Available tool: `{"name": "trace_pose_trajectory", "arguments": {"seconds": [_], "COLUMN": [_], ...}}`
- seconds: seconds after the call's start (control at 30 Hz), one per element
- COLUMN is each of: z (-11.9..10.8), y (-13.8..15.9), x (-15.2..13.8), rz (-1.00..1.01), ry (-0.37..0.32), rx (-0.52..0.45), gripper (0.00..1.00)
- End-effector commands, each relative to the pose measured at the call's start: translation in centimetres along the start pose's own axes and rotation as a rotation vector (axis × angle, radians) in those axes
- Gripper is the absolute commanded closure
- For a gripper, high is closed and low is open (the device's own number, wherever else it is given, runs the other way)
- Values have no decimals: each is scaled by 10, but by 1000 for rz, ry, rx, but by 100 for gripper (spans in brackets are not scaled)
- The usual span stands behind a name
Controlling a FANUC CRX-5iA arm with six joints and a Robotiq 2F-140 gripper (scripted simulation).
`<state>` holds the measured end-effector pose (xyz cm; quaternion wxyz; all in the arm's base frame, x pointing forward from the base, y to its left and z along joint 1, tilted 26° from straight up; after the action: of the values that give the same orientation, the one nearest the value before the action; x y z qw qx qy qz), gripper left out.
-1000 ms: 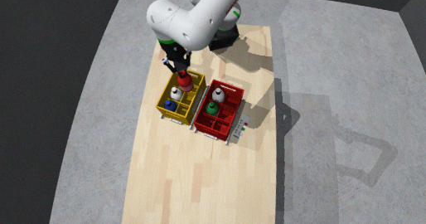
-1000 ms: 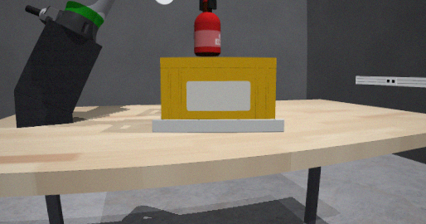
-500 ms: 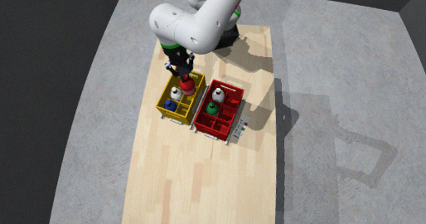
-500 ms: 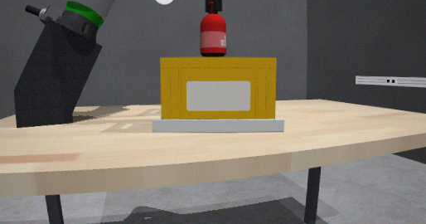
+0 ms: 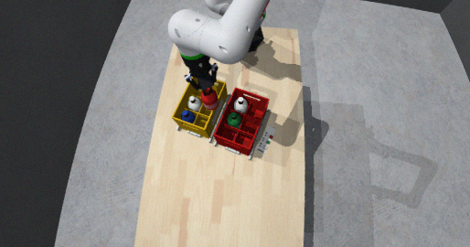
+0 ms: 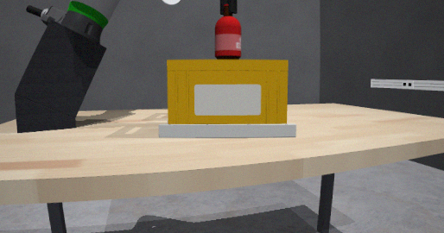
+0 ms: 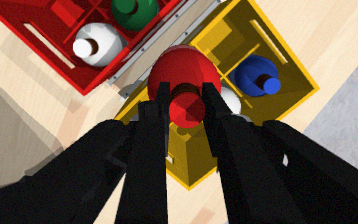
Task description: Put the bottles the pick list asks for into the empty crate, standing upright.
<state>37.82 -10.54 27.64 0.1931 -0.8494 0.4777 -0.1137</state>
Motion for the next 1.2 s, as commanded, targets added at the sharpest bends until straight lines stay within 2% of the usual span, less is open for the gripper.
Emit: {"name": "trace_pose_trajectory", "arguments": {"seconds": [0.0,1.17], "z": [-1,-1], "y": [-6,-66], "x": [-1,-16], "rz": [0,0], "ry": [2,2], "rx": [1,1], "gripper": [90,90]}}
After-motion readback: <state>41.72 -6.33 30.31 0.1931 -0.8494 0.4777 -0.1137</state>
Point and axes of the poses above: the point where the finger pads meet when closed, its own z axis out along the fingers, its own x axis across the jaws, y = z × x, the point moved 4 cm from there along -z, back along the fingers, and after that the axes turned 8 degrees about z, right-handed, at the moved point
